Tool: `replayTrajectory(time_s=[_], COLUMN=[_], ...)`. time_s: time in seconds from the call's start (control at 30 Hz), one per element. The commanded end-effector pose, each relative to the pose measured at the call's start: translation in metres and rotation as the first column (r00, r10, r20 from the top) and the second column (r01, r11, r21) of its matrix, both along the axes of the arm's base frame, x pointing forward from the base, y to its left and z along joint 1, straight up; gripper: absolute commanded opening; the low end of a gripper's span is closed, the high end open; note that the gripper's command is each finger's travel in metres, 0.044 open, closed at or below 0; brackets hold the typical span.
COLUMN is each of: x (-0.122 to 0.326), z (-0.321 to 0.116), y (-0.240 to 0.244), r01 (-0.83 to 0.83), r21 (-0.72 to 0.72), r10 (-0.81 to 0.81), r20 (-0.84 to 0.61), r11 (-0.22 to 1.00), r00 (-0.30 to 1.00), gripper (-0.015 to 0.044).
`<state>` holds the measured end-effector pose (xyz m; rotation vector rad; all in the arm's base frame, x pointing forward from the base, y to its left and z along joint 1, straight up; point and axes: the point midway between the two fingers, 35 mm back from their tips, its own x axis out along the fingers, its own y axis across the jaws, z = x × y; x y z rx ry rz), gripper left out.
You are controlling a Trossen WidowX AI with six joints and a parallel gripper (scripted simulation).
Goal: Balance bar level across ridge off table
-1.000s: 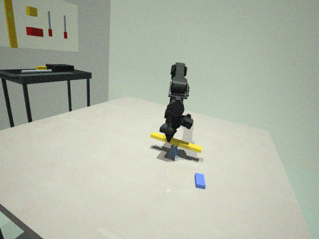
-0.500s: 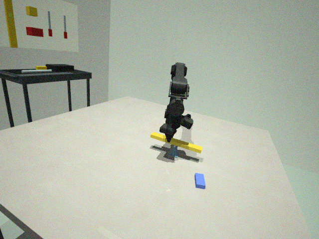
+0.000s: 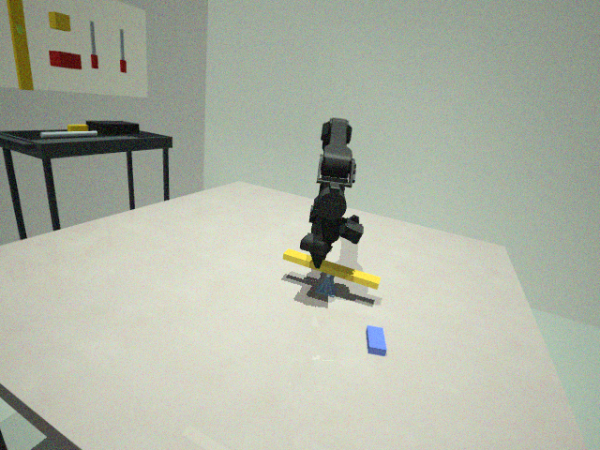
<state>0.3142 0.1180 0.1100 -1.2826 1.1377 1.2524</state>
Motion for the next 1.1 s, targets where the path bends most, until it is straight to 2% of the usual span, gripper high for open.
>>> replayTrajectory(time_s=[0.0, 1.07], x=[0.0, 0.0001], z=[-0.0008, -0.0034], y=[0.0006, 0.0007], r01=[-0.004, -0.004], r21=[0.003, 0.003], r10=[0.004, 0.004], r20=[-0.001, -0.001], r11=[1.0, 1.0], r00=[1.0, 1.0], gripper=[0.0, 0.0])
